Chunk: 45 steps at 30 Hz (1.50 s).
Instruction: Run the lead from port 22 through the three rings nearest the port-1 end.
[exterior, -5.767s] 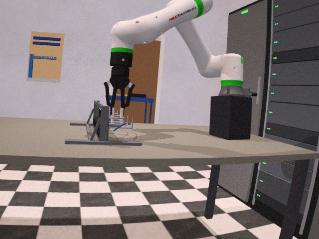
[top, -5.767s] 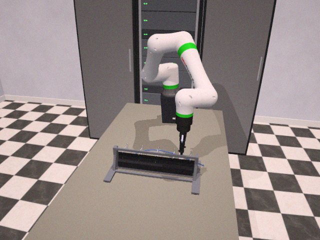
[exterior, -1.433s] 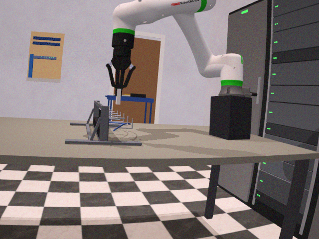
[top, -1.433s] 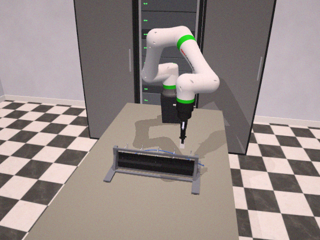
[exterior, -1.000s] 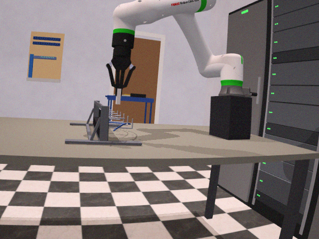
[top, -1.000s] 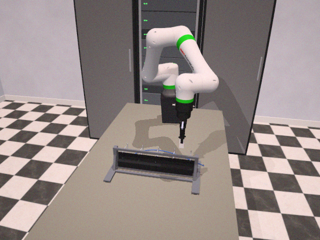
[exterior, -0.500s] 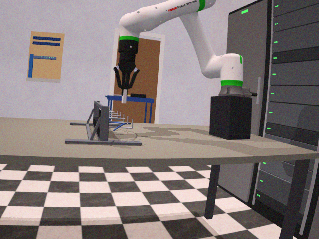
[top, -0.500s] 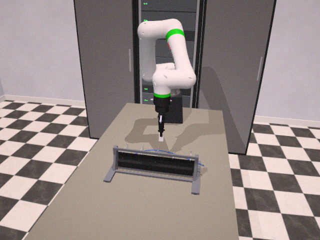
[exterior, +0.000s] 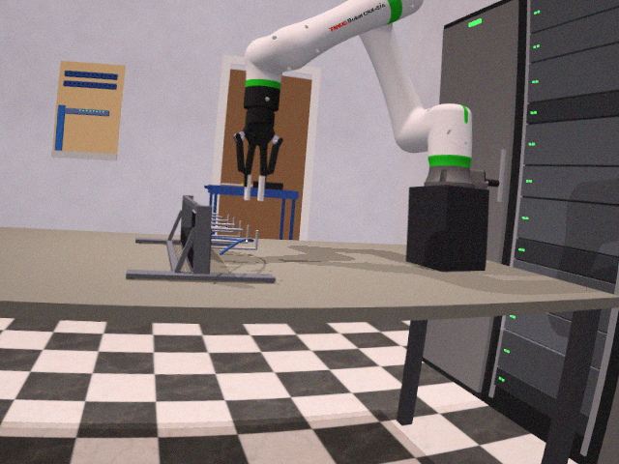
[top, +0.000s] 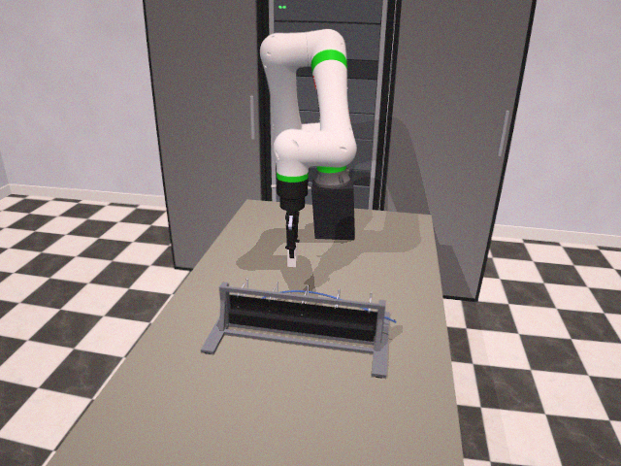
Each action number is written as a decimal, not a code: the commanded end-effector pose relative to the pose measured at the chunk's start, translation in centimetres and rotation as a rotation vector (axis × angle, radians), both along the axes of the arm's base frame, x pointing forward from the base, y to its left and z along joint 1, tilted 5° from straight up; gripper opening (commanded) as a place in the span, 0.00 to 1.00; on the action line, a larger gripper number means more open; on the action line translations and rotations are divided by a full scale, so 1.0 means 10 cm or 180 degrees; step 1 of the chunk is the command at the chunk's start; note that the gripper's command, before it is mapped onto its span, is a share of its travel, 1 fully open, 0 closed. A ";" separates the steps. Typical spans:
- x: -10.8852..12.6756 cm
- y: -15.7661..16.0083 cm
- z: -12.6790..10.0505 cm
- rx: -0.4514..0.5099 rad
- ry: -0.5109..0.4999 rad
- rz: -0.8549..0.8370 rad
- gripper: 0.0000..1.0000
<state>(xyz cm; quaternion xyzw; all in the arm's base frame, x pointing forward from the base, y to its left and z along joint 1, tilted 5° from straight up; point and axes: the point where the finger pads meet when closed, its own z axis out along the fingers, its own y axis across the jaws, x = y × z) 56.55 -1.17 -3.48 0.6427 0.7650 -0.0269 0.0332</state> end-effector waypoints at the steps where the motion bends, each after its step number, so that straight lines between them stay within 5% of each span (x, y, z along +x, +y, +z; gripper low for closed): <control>1: 0.00 -0.01 0.01 0.0001 -0.0006 -0.0004 0.20; 45: 0.01 -0.02 -0.14 0.0003 -0.0005 -0.0003 0.20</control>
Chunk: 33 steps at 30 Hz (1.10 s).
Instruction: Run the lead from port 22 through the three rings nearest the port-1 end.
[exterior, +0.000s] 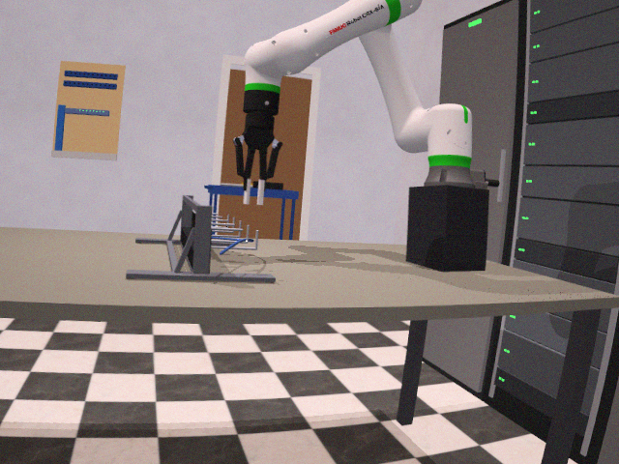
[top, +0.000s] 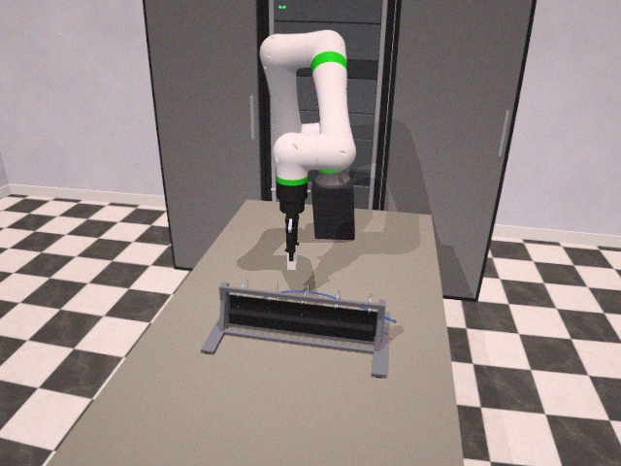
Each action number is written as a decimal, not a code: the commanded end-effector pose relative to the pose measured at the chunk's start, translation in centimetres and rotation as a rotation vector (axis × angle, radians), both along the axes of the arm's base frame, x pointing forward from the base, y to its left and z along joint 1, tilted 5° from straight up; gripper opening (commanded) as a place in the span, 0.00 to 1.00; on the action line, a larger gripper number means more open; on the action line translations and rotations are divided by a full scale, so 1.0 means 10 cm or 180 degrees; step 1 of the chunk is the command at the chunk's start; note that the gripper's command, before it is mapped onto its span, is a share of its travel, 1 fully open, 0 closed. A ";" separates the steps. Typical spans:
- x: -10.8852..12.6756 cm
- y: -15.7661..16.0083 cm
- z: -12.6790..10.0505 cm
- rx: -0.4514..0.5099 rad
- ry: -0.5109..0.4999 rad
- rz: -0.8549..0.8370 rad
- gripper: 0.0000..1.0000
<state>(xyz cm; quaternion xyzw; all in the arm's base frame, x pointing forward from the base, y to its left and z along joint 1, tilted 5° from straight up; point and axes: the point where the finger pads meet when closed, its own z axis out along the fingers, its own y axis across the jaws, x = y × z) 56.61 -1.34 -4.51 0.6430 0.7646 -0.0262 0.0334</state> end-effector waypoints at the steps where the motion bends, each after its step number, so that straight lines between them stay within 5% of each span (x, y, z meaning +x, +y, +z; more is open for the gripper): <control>1: 0.00 -0.01 -0.06 0.0000 -0.0002 0.0000 0.20; 33: 0.03 -0.07 -0.79 0.0000 -0.0002 0.0000 0.20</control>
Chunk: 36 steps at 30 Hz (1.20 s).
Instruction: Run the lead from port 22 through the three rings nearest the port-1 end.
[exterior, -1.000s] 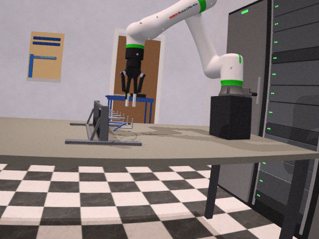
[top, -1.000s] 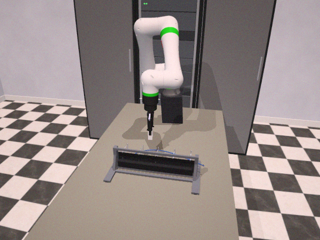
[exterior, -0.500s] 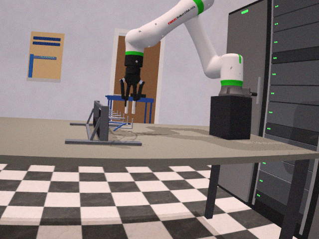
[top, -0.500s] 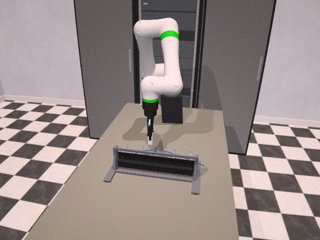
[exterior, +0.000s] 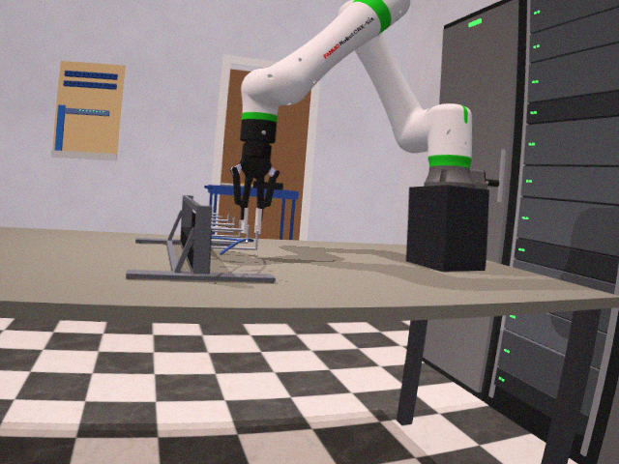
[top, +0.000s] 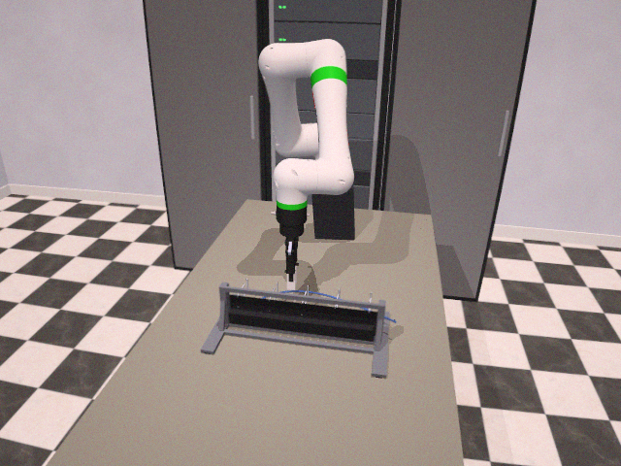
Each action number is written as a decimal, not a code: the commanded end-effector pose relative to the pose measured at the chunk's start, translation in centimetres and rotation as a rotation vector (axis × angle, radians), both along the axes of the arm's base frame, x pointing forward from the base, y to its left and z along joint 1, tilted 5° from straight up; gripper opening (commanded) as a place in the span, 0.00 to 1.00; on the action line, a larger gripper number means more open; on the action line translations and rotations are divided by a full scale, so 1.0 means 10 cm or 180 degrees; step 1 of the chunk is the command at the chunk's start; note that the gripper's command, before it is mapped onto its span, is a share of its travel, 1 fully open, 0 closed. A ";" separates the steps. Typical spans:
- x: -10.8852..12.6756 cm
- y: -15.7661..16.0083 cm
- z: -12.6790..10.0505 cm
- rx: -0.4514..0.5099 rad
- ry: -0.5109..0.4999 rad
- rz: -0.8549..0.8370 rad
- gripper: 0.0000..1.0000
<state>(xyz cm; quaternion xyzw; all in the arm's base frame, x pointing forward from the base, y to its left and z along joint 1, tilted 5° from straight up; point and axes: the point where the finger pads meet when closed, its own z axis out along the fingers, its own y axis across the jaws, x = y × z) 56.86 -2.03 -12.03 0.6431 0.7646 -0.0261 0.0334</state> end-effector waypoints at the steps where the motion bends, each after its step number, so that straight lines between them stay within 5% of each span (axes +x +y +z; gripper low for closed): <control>1: 0.00 -0.01 -0.05 0.0000 -0.0001 0.0000 0.20; 36: 0.01 -0.01 -0.12 0.0000 -0.0001 0.0000 0.20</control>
